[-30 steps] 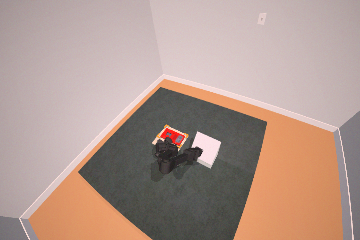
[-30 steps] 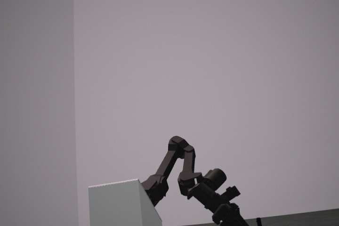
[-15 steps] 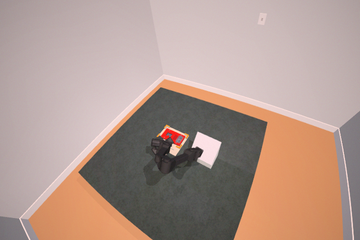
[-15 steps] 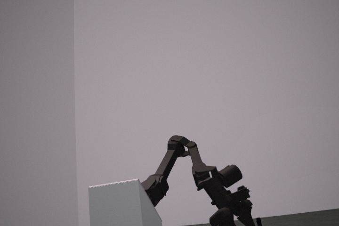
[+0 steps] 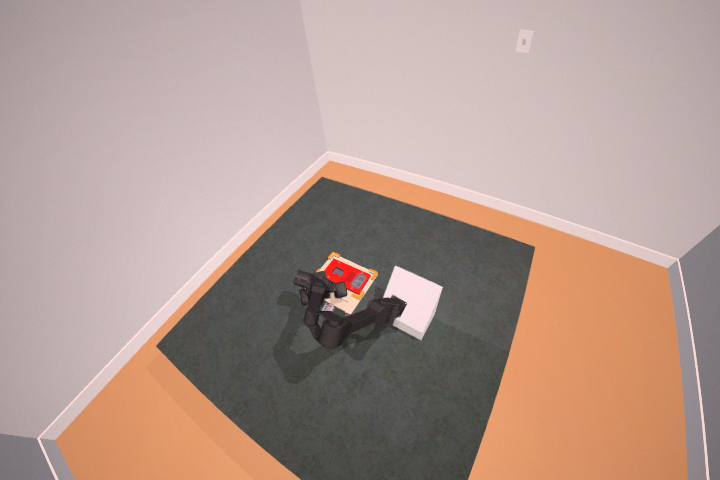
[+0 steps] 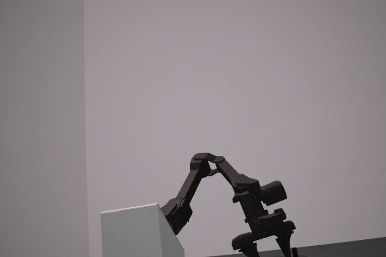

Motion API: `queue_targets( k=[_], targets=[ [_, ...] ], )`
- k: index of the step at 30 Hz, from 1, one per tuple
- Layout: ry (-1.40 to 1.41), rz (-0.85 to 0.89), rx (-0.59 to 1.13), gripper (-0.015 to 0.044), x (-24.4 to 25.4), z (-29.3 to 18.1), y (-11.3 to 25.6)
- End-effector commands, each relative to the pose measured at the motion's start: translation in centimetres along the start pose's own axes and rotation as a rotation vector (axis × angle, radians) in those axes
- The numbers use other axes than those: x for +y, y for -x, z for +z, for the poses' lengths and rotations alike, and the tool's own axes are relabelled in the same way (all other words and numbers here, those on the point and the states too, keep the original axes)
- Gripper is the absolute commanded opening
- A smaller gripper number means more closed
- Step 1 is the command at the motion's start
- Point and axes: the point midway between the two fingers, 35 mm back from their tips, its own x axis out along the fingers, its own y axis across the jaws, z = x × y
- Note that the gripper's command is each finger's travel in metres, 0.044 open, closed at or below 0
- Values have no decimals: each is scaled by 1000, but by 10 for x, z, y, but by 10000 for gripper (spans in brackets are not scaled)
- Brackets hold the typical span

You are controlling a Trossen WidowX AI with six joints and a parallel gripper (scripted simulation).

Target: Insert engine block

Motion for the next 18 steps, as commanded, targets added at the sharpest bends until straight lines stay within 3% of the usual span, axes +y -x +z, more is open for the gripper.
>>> queue_targets(
  k=[1, 18],
  targets=[
    [-126, -36, 55, 440, 3, -5, 10],
    [-557, -174, 233, 440, 17, -32, 53]
  ],
)
